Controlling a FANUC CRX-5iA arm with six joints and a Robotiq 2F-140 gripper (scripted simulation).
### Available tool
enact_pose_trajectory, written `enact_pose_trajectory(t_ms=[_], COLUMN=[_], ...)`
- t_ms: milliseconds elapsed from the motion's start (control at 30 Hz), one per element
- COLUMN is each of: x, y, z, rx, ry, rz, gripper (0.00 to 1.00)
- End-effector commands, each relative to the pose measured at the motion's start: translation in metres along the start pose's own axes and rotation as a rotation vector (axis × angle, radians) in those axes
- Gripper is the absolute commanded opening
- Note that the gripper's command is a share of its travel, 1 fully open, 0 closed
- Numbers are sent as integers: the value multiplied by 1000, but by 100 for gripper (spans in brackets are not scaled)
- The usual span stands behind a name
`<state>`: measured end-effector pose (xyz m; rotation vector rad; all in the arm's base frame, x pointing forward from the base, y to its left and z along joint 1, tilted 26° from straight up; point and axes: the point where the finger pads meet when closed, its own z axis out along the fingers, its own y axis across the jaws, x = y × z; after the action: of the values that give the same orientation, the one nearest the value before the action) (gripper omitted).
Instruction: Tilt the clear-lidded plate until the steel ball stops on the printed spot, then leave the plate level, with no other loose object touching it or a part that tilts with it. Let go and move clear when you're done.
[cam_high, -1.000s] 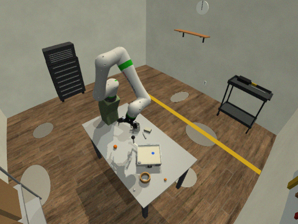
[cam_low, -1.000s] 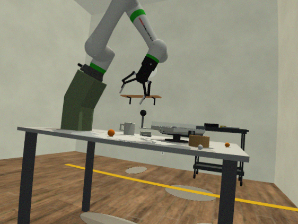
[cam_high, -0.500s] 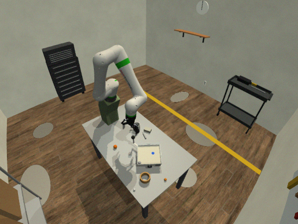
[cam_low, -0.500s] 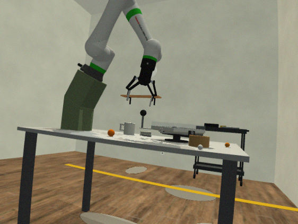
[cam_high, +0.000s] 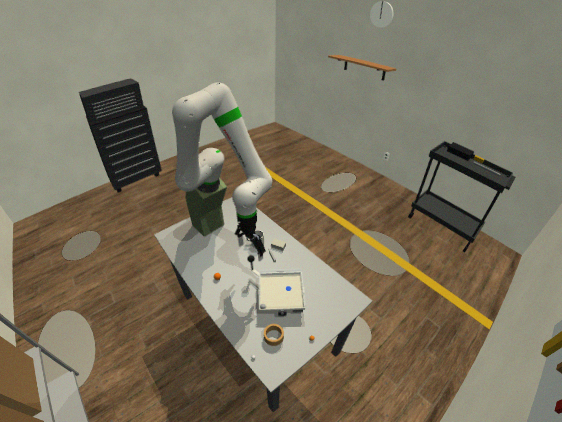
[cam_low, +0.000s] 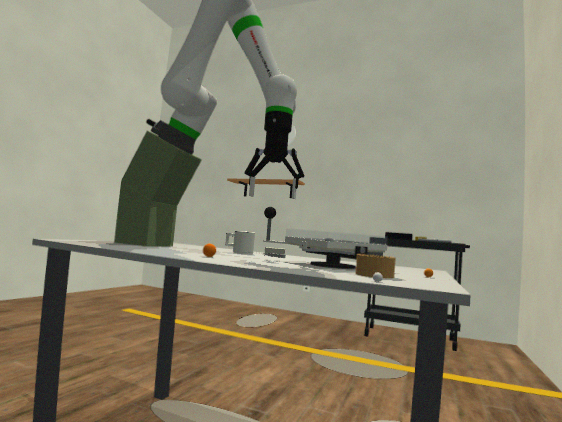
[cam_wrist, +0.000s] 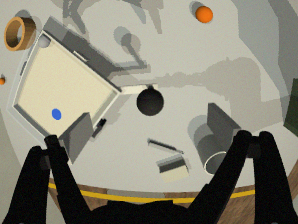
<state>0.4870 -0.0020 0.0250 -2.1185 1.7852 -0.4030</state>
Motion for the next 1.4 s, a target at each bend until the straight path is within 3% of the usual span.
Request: enact_pose_trajectory(t_ms=[0, 67, 100, 1367], x=[0, 0, 0, 0], y=[-1, -1, -1, -1], z=[0, 0, 0, 0], rx=[6, 6, 6, 6], ry=[8, 8, 8, 8], rz=[5, 5, 5, 5], gripper=[100, 100, 42, 42])
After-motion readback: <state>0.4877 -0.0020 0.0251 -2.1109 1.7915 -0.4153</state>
